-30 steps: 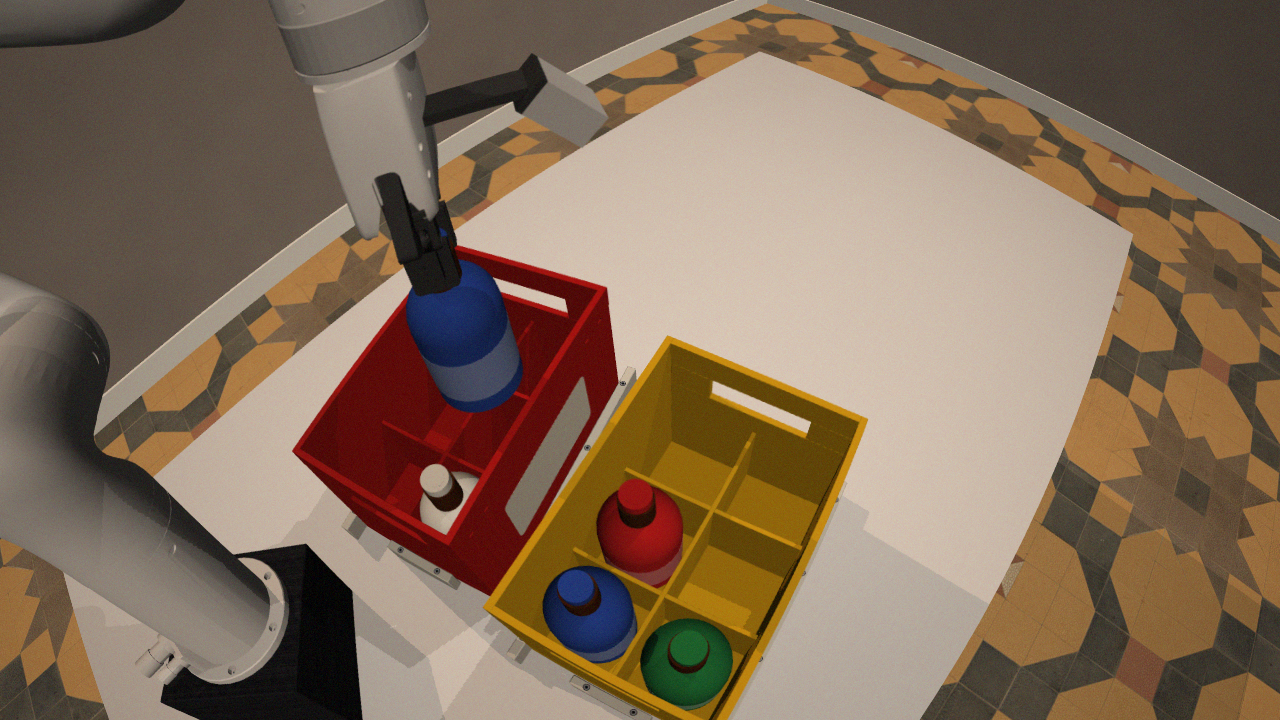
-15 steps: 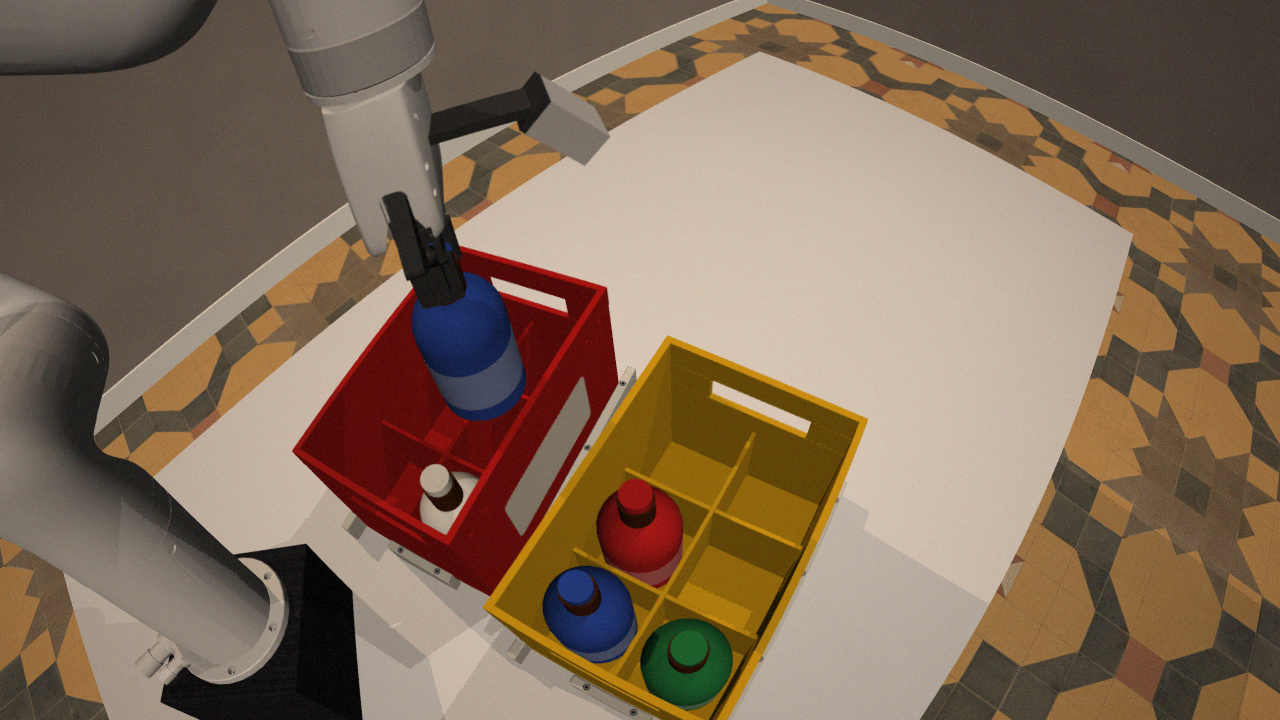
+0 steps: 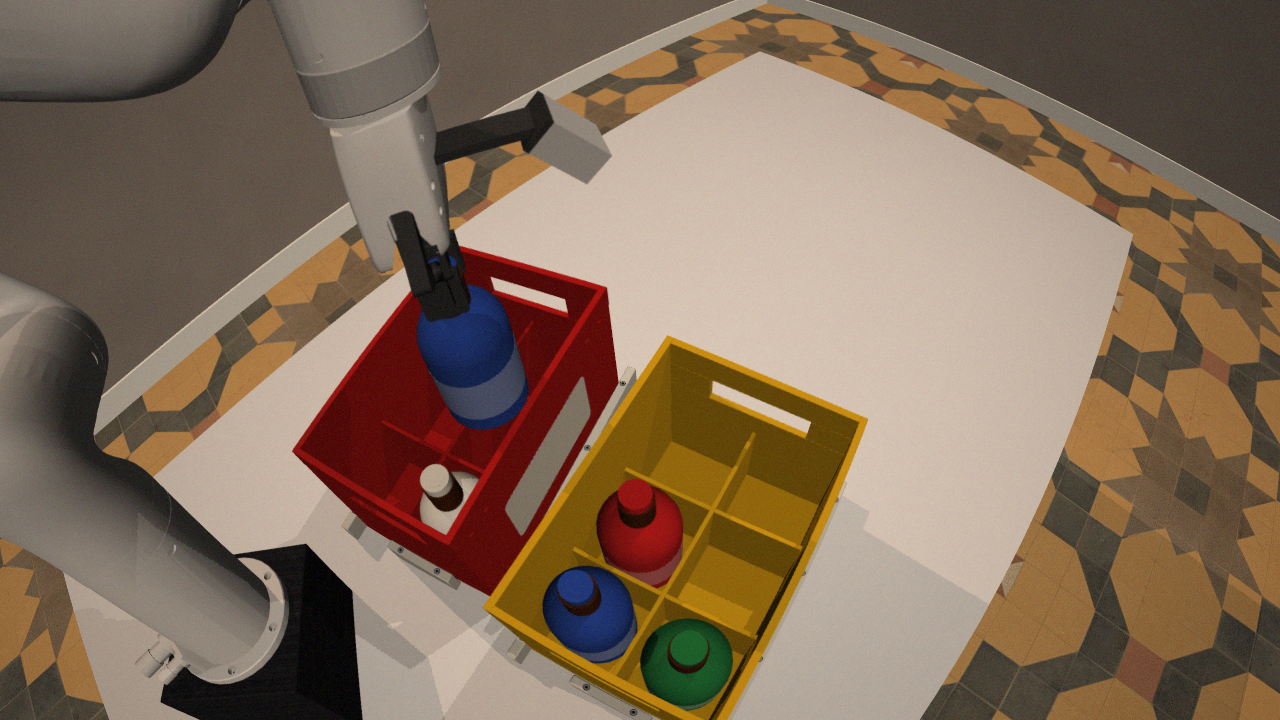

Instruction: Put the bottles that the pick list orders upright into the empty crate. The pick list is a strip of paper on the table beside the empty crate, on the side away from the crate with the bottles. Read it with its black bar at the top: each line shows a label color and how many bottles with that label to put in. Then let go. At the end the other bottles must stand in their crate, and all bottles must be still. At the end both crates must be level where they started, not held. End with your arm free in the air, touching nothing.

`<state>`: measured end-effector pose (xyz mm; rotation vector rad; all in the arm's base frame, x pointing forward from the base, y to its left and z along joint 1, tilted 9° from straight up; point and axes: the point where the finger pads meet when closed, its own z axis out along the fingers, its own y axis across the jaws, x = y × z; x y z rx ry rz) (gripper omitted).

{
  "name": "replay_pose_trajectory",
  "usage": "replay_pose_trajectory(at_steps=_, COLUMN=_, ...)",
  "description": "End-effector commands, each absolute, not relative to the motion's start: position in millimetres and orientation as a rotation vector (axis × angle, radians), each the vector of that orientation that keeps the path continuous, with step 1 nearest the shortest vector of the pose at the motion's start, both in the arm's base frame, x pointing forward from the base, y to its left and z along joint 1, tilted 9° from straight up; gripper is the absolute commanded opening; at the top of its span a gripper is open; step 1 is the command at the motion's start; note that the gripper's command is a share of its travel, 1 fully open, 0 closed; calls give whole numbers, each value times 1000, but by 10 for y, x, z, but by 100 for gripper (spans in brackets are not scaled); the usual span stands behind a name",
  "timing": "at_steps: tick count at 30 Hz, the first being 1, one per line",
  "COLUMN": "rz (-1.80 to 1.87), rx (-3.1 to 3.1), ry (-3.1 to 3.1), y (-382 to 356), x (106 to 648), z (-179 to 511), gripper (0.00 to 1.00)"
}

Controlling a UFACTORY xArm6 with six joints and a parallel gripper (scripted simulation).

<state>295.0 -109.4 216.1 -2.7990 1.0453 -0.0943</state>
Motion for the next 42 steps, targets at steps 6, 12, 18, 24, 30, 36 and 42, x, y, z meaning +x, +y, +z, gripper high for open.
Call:
replay_pose_trajectory(at_steps=6, rz=-101, rx=-2799, ry=1045, y=-1090, x=2970, z=2091, gripper=0)
replay_pose_trajectory(at_steps=12, rz=-101, rx=-2799, ry=1045, y=-1083, x=2977, z=2032, gripper=0)
replay_pose_trajectory(at_steps=18, rz=-101, rx=-2799, ry=1045, y=-1078, x=2982, z=1993, gripper=0)
replay_pose_trajectory(at_steps=24, rz=-101, rx=-2799, ry=1045, y=-1071, x=2988, z=1933, gripper=0)
replay_pose_trajectory(at_steps=30, rz=-101, rx=-2799, ry=1045, y=-1065, x=2994, z=1884, gripper=0)
replay_pose_trajectory(at_steps=36, rz=-101, rx=-2799, ry=1045, y=-1059, x=3001, z=1835, gripper=0)
replay_pose_trajectory(at_steps=42, rz=-101, rx=-2799, ry=1045, y=-1052, x=3007, z=1775, gripper=0)
